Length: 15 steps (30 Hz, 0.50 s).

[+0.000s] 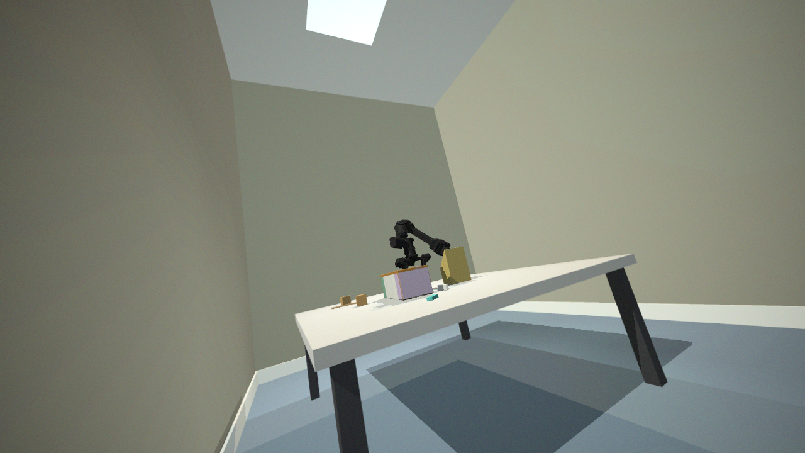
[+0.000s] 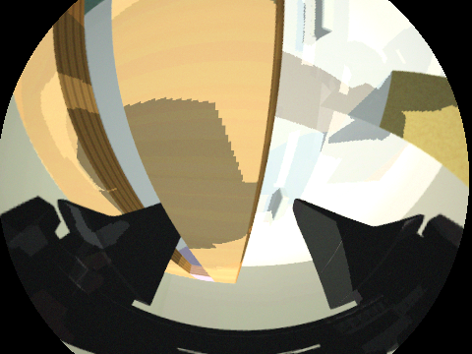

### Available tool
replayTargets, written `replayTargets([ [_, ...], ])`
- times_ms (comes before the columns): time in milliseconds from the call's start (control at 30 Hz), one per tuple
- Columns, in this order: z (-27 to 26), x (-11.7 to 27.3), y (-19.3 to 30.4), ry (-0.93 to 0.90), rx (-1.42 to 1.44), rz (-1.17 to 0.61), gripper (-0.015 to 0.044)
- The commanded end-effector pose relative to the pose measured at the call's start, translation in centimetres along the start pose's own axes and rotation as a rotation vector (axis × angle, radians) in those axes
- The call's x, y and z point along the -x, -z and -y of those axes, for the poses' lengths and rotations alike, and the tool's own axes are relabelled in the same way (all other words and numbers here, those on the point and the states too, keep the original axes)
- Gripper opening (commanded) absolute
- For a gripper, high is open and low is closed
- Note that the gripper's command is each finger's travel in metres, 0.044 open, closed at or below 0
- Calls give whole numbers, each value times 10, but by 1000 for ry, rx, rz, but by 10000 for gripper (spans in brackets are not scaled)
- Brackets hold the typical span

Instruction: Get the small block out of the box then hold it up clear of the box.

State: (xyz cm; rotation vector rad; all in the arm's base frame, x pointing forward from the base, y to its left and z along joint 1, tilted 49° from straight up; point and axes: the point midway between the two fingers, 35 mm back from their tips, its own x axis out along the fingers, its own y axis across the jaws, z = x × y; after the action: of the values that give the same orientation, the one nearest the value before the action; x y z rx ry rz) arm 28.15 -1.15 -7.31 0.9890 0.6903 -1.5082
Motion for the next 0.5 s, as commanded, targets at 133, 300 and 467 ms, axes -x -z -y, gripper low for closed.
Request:
replayTargets([
  [133,2,1,-6,4,-3,-2,400],
  [300,3,2,-8,5,-3,-2,400],
  [467,3,1,-5,4,-3,-2,400],
])
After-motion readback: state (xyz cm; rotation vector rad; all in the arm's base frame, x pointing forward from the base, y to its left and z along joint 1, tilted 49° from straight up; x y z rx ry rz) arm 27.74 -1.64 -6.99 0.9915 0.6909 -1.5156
